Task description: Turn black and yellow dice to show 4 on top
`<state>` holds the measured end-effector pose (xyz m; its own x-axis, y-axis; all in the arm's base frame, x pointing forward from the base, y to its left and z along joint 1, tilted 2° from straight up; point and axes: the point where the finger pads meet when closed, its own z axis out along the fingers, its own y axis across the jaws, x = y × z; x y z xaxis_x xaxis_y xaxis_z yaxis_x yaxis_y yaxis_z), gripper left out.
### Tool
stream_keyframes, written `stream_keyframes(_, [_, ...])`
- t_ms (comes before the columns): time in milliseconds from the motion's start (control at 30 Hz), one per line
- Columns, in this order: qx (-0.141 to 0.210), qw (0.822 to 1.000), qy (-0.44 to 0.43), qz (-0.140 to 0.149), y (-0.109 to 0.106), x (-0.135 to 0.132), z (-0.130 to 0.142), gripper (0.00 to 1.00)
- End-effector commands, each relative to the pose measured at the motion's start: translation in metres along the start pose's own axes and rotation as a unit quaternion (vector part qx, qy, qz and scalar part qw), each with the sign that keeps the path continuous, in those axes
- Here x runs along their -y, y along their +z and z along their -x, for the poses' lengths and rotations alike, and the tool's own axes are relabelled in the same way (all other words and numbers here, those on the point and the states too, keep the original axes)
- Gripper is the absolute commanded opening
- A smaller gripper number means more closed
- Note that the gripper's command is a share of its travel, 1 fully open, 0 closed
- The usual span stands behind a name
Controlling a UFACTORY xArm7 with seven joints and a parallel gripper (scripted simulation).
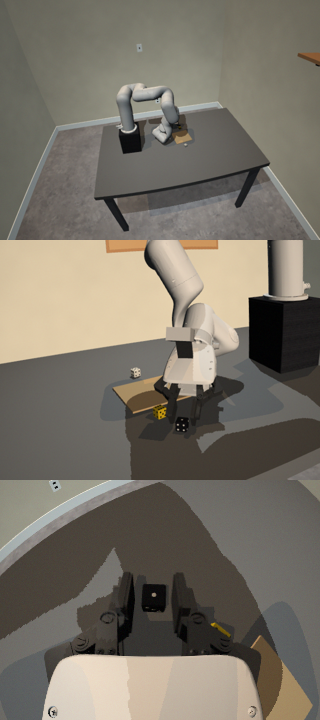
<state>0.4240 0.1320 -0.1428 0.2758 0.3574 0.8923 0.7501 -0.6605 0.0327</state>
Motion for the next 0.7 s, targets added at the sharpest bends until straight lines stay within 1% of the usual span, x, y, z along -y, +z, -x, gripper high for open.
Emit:
stream_keyframes(0, [-0.001,1.000,-0.001,0.000,-0.015,-0.001,-0.001,0.36])
stream_keyframes(133, [-0.001,1.000,-0.001,0.000,-0.029,-0.001,-0.001,0.36])
stream_keyframes(233, [-0.001,1.000,-0.001,0.000,-0.035,-0.001,-0.001,0.36])
stream_keyframes(533, [-0.001,1.000,-0.001,0.000,-0.037,-0.001,-0.002,0.36])
stream_keyframes(667, [-0.001,1.000,-0.001,0.000,-0.041,-0.001,-0.009,0.36])
